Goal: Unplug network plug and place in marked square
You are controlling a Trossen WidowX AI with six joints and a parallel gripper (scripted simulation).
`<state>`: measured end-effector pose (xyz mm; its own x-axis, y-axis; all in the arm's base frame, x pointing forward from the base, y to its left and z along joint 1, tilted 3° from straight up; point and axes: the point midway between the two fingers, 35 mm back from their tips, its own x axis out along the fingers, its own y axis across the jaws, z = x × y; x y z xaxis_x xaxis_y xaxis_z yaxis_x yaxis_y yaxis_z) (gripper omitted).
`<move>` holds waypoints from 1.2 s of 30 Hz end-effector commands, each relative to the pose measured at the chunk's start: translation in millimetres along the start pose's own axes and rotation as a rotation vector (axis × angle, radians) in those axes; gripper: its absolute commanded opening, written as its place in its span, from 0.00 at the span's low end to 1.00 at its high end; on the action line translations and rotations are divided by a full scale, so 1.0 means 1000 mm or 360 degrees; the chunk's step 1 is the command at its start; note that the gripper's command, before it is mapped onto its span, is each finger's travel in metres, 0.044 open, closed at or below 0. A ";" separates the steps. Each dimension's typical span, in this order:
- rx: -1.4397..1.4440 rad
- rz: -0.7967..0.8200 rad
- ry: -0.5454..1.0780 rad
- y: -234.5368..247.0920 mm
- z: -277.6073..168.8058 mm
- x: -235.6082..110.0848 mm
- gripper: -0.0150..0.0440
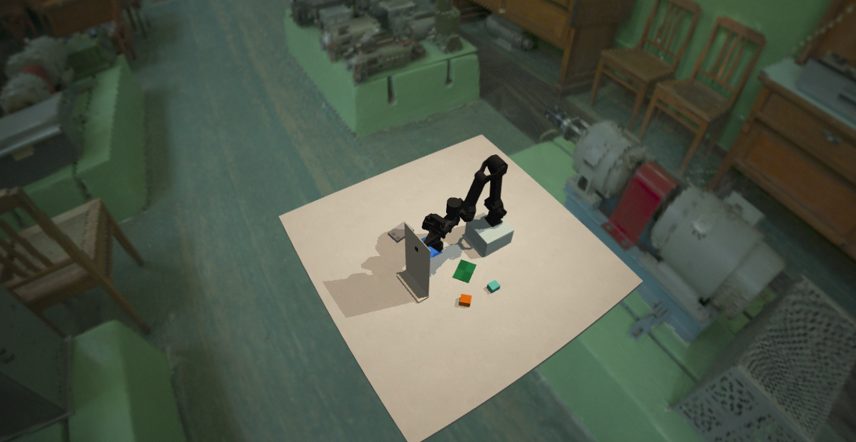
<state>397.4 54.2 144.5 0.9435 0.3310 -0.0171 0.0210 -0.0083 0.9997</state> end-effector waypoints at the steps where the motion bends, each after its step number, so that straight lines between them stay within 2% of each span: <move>1: 0.0010 -0.0003 0.0001 -0.001 -0.001 -0.003 0.25; 36: 0.0010 -0.0006 0.0001 -0.001 -0.005 -0.024 0.25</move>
<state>375.9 50.6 144.6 0.9443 0.3284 -0.0186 0.0227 -0.0086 0.9997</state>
